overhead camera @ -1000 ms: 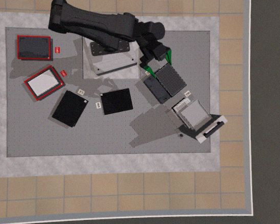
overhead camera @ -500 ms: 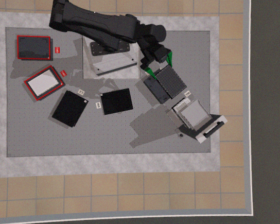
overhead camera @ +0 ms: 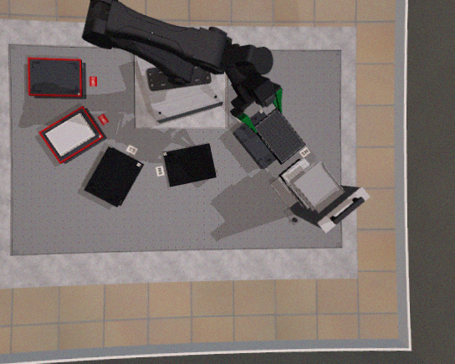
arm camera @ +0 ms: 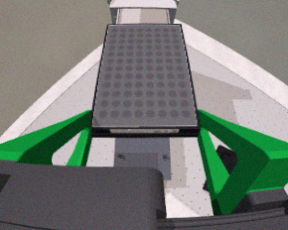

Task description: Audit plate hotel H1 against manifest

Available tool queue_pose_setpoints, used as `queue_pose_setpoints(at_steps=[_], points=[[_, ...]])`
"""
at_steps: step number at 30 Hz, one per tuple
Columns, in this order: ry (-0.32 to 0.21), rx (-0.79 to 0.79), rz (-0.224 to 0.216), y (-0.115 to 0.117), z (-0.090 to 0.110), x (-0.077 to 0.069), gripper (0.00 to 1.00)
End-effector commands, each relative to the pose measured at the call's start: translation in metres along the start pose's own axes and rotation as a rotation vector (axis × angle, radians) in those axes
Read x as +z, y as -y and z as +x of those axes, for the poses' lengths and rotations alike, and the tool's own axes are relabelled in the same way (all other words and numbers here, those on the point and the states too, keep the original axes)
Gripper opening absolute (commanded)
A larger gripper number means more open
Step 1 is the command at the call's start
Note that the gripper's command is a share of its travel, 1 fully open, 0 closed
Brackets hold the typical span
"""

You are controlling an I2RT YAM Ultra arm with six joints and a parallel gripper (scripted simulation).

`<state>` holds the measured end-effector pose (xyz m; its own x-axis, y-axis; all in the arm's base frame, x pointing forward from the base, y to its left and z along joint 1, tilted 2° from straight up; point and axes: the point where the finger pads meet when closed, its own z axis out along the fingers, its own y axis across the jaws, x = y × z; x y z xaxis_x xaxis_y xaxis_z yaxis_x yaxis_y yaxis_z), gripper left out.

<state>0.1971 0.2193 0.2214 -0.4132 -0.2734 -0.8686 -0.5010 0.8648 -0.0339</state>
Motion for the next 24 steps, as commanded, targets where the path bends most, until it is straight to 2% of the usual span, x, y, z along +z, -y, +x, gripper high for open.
queue_pose_setpoints(at_steps=[1,24], points=[[0.042,0.021,-0.011,-0.002,-0.017,-0.001,0.86],[0.043,0.021,-0.011,-0.002,-0.031,0.014,0.86]])
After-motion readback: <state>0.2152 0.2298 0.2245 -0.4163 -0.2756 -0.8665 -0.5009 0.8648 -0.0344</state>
